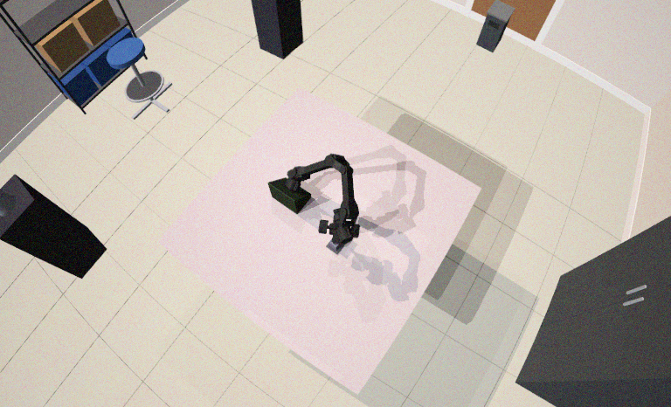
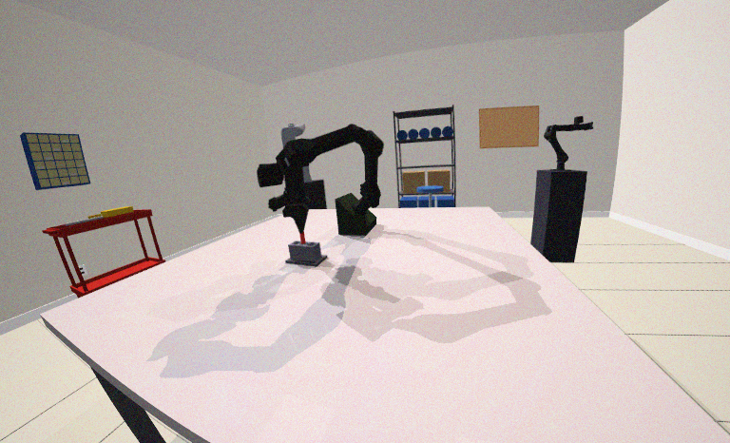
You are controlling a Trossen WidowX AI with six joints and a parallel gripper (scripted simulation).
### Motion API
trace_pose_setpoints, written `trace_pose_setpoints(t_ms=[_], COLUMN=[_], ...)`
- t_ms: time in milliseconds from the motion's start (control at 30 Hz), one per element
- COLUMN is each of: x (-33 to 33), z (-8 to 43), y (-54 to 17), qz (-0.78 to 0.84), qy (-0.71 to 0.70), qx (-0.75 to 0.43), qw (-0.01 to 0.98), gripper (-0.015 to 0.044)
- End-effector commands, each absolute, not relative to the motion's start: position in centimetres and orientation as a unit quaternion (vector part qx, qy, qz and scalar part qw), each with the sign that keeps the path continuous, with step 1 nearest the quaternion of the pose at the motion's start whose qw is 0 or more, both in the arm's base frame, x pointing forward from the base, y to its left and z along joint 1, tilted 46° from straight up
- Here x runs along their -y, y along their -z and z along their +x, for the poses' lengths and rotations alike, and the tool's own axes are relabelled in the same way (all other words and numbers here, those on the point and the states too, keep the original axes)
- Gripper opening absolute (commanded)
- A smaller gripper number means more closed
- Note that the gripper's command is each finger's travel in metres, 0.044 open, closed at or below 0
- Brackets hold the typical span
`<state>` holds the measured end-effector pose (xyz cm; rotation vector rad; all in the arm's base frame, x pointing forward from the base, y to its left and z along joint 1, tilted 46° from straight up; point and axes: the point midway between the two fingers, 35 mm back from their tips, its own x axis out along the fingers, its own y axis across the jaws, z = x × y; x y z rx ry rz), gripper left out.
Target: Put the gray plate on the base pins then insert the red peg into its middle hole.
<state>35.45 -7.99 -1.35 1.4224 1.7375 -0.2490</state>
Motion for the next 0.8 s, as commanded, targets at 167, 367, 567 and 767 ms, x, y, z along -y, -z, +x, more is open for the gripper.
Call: trace_pose_setpoints(t_ms=[167,367,567,767], x=[7.99,8.07,8.35,8.55], z=[35.44,35.43,35.38,35.33], y=[1.34,1.28,1.00,0.82], qz=[0.569,0.570,0.572,0.572], qy=[0.100,0.100,0.101,0.101], qx=[-0.695,-0.695,-0.693,-0.693], qw=[0.427,0.427,0.426,0.426], gripper=[0.0150,0.0150,0.0150,0.0150])
